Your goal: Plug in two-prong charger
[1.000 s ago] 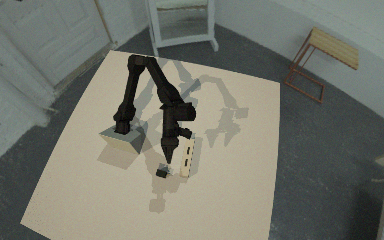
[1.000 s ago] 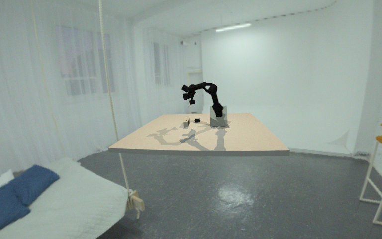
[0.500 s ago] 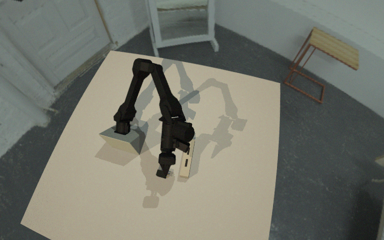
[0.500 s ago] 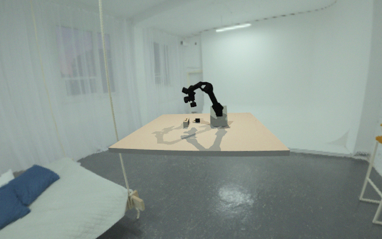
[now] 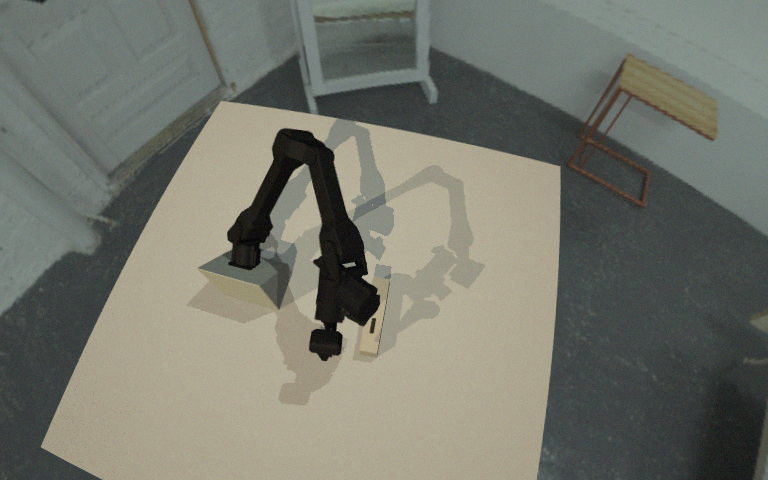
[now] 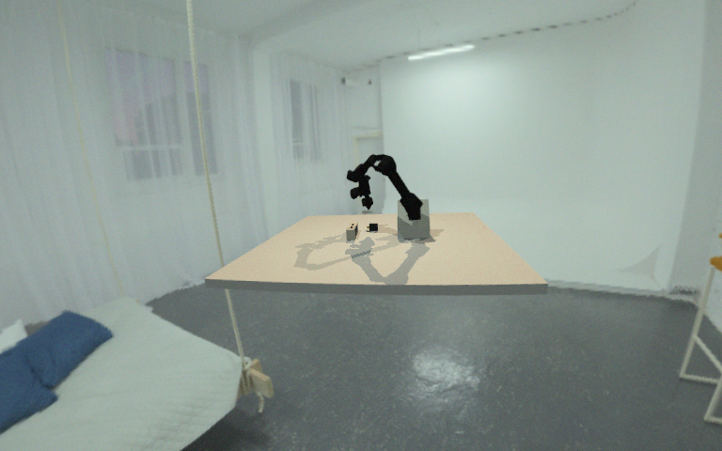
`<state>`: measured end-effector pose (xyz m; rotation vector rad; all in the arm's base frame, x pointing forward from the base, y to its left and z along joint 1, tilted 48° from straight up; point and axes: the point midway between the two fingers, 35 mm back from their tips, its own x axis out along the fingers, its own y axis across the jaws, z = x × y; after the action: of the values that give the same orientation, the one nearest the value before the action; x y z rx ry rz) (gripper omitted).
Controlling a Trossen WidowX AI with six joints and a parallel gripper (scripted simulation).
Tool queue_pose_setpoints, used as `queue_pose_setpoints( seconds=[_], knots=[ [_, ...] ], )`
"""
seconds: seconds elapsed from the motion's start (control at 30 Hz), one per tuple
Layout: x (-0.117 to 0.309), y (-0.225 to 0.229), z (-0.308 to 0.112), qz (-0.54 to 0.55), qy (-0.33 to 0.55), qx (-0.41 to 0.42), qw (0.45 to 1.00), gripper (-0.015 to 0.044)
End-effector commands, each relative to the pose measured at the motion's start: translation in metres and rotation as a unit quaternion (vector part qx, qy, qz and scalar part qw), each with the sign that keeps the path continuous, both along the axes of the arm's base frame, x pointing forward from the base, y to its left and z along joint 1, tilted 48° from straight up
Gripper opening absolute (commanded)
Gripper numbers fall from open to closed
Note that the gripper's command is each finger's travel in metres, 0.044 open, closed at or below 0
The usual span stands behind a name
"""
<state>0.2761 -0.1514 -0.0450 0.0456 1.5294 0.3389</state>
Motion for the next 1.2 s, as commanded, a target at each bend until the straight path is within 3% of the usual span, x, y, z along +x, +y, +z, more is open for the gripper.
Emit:
queue_pose_setpoints(
  seconds=[0.0,0.9,1.17],
  knots=[
    [-0.002,0.006,-0.010,-0.005,0.009,0.037,0.999,0.0440],
    [-0.025,0.054,-0.060,-0.076,0.067,0.269,0.958,0.0440],
    [-0.026,0.058,-0.063,-0.082,0.070,0.281,0.954,0.0440]
  ],
)
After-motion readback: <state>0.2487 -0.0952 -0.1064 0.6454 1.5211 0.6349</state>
